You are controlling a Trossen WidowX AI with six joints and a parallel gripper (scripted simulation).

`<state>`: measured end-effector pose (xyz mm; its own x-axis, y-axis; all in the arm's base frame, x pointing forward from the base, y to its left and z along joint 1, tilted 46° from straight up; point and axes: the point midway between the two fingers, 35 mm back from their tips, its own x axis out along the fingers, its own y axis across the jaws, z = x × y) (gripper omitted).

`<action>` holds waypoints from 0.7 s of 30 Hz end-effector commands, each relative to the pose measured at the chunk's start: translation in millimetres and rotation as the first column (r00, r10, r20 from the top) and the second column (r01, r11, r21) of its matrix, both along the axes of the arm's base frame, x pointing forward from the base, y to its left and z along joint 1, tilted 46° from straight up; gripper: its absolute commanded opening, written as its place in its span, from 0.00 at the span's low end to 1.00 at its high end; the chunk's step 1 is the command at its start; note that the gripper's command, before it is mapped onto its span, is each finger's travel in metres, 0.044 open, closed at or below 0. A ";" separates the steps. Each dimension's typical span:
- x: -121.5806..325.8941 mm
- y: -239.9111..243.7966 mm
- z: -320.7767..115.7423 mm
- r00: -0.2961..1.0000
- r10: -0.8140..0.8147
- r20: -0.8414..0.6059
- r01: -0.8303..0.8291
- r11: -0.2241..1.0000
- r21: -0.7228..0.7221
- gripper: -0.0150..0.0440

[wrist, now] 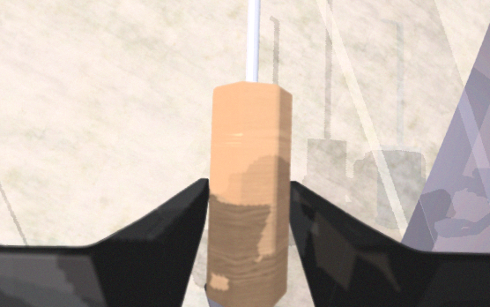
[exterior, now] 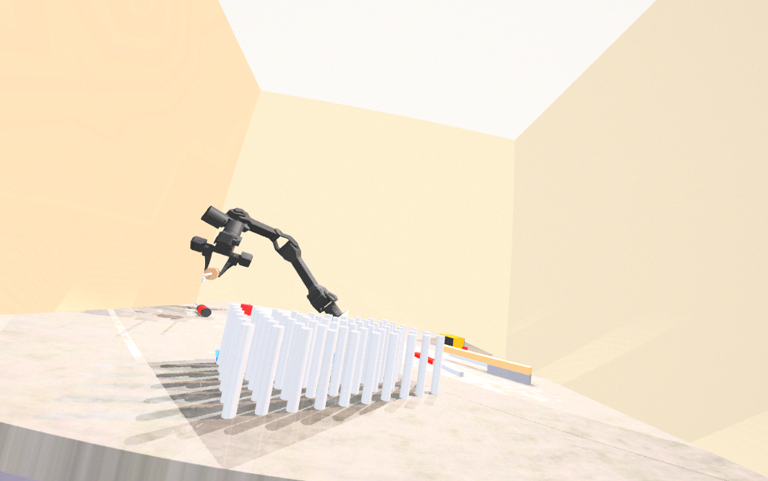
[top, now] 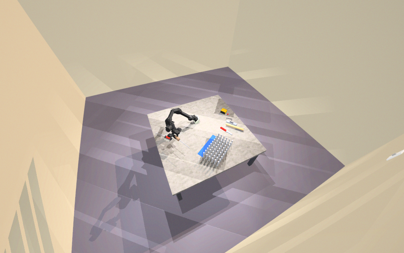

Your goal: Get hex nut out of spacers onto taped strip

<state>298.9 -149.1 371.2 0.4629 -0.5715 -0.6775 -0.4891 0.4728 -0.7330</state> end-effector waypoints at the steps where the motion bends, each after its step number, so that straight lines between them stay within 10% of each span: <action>1: 0.6 -0.8 -2.0 1.000 0.007 0.001 -0.007 1.000 0.003 0.25; 21: 3.5 -10.4 -10.6 1.000 0.007 0.000 -0.007 1.000 0.004 0.25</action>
<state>302.0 -159.2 362.2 0.4623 -0.5710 -0.6784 -0.4892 0.4739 -0.7322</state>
